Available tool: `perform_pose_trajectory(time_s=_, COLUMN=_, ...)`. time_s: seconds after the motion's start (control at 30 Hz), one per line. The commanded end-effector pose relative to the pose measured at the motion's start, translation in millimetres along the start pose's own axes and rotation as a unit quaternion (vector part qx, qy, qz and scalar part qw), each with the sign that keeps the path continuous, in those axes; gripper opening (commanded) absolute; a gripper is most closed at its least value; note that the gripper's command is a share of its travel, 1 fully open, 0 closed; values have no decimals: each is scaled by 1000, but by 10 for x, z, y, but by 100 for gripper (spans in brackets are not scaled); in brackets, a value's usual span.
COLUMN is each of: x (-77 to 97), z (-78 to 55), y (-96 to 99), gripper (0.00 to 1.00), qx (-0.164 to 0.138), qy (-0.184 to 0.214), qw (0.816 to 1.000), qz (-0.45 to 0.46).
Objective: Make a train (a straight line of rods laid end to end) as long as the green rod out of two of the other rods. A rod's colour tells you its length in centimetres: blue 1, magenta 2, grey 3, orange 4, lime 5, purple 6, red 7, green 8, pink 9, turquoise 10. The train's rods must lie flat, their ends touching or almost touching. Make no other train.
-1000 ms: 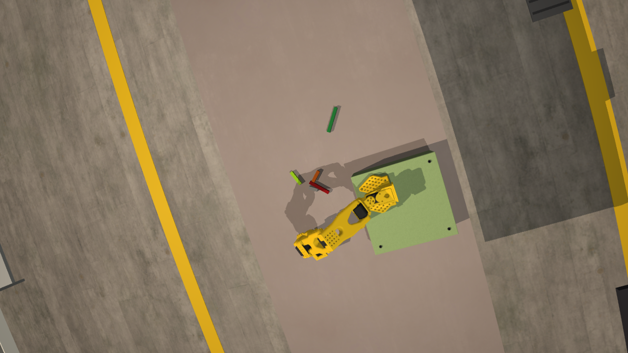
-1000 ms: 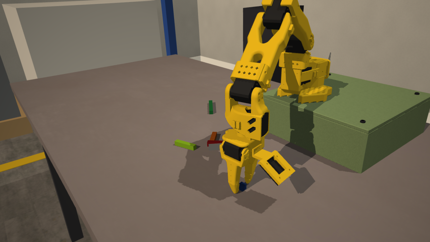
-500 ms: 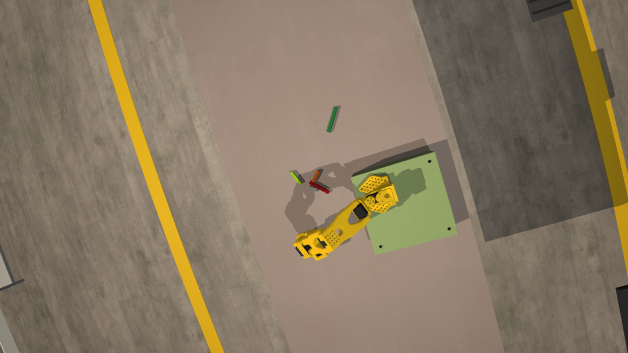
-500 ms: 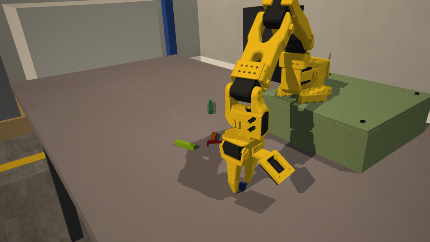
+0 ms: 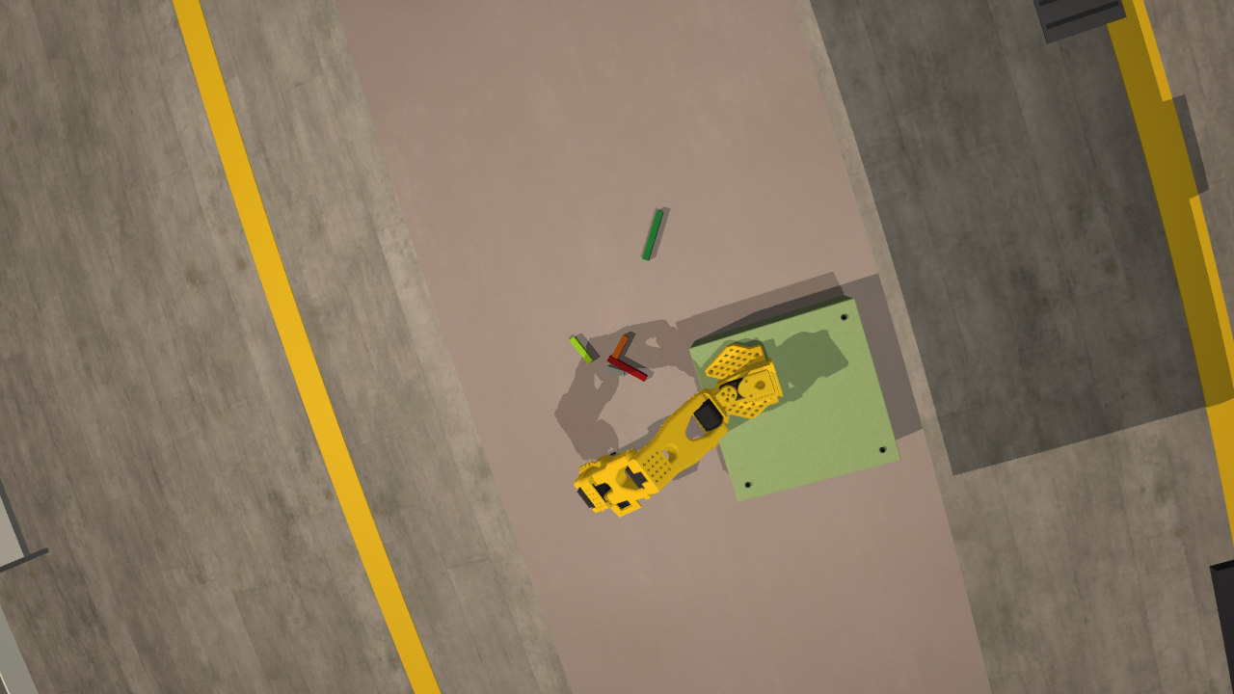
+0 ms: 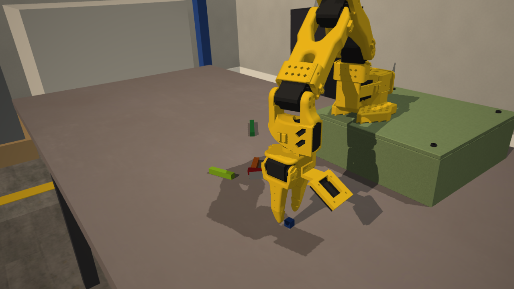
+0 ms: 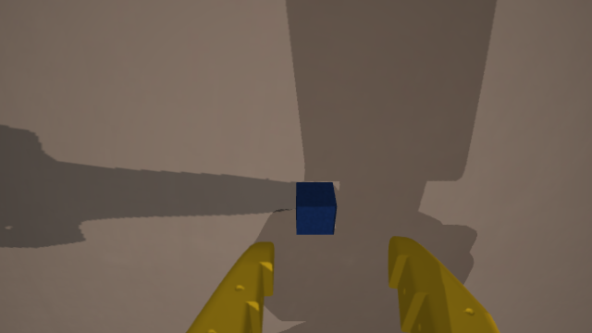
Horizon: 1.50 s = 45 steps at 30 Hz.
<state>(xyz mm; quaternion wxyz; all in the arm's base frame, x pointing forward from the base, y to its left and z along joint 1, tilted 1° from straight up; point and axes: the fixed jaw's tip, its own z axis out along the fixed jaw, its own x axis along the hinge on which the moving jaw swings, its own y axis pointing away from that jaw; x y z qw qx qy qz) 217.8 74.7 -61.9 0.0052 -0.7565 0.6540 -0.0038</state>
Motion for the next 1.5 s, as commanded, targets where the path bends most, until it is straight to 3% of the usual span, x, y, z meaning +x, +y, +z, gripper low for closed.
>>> perform_pose_trajectory(time_s=0.0, x=-22, z=-46, y=19, gripper=17, qx=-2, qy=0, qw=1000, qz=1)
perform_pose_trajectory(time_s=0.57, x=-22, z=-97, y=17, gripper=17, qx=-2, qy=0, qw=1000, qz=1)
perform_pose_trajectory(time_s=1.07, x=-20, z=-335, y=12, gripper=17, qx=-2, qy=0, qw=1000, qz=1)
perform_pose_trajectory(time_s=1.47, x=-20, z=-372, y=14, gripper=17, qx=-2, qy=0, qw=1000, qz=1)
